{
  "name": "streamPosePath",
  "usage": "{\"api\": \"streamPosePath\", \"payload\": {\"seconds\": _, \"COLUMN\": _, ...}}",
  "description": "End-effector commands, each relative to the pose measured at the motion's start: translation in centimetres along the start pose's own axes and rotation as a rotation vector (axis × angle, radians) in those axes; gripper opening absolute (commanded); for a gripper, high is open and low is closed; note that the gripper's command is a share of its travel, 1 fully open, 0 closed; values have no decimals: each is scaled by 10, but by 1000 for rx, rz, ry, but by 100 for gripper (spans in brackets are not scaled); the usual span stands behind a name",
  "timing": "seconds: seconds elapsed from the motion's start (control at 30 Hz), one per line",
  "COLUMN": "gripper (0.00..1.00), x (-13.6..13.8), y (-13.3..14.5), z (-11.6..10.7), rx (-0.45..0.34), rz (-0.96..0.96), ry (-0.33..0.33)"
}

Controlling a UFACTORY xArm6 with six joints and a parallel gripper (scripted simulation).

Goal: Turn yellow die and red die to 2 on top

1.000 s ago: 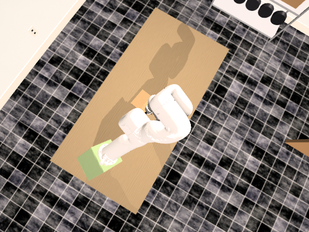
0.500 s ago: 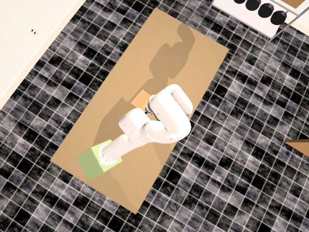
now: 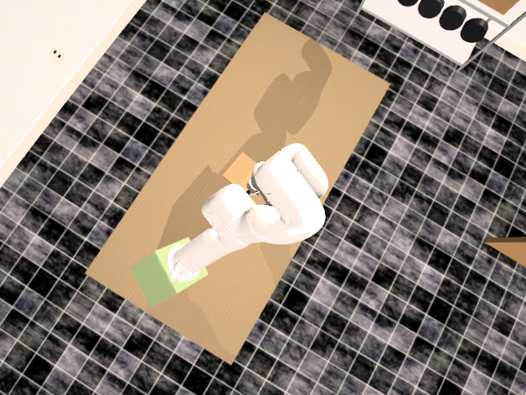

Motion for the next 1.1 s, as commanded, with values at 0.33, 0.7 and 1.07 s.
{"api": "streamPosePath", "payload": {"seconds": 0.33, "gripper": 31, "x": -1, "y": 0, "z": 3, "rx": -1, "rz": 0, "ry": -2}}
{"api": "streamPosePath", "payload": {"seconds": 0.7, "gripper": 31, "x": 0, "y": 0, "z": 14, "rx": -1, "rz": 0, "ry": -2}}
{"api": "streamPosePath", "payload": {"seconds": 1.07, "gripper": 31, "x": 0, "y": 0, "z": 29, "rx": -1, "rz": 0, "ry": -2}}
Point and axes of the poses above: the point where the finger pads meet when closed, its own z axis out along the fingers, its own x axis across the jaws, y = z × x, the point moved 5 cm from there along -z, back along the fingers, and after that the axes turned 15 degrees about -z, right-handed, at the moved point
